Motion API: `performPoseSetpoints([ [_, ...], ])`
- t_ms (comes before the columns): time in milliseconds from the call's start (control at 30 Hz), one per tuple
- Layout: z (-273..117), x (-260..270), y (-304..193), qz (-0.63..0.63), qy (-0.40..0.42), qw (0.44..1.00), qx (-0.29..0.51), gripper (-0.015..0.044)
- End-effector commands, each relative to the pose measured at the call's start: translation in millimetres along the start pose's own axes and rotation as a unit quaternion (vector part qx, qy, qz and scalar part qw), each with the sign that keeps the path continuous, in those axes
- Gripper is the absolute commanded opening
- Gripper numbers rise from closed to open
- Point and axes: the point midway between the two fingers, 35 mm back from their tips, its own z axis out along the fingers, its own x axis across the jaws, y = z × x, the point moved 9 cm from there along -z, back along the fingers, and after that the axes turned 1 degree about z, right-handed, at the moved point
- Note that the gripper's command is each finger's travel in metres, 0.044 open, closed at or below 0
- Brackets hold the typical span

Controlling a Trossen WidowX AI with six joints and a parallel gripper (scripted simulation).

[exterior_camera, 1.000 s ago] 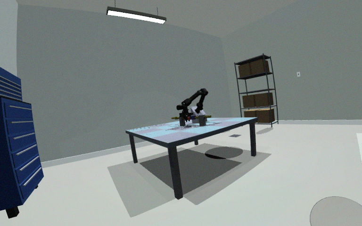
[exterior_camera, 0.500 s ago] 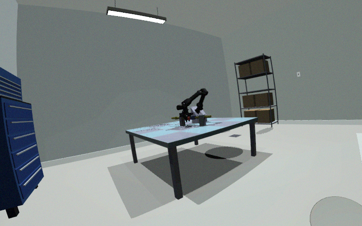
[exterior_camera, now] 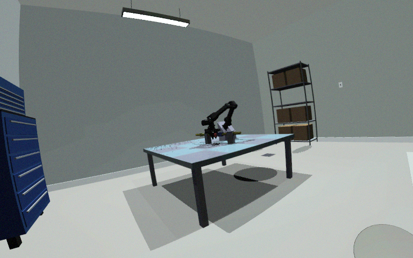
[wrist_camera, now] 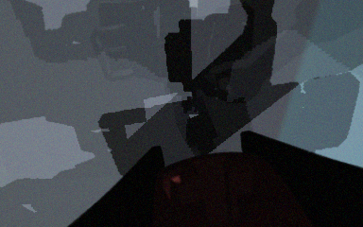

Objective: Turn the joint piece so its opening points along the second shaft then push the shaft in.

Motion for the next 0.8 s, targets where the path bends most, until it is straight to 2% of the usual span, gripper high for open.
performPoseSetpoints([
  [0, 0.0, 0.0, 0.0, 0.000, 0.000, 1.000, 0.000, 0.0121],
  [167, 0.0, 0.0, 0.0, 0.000, 0.000, 1.000, 0.000, 0.0000],
  [400, -0.7, -1.1, -1.4, 0.010, 0.001, 1.000, -0.008, 0.0000],
  [767, -5.8, -7.8, -13.2, 0.083, 0.005, 0.994, -0.068, 0.0000],
])
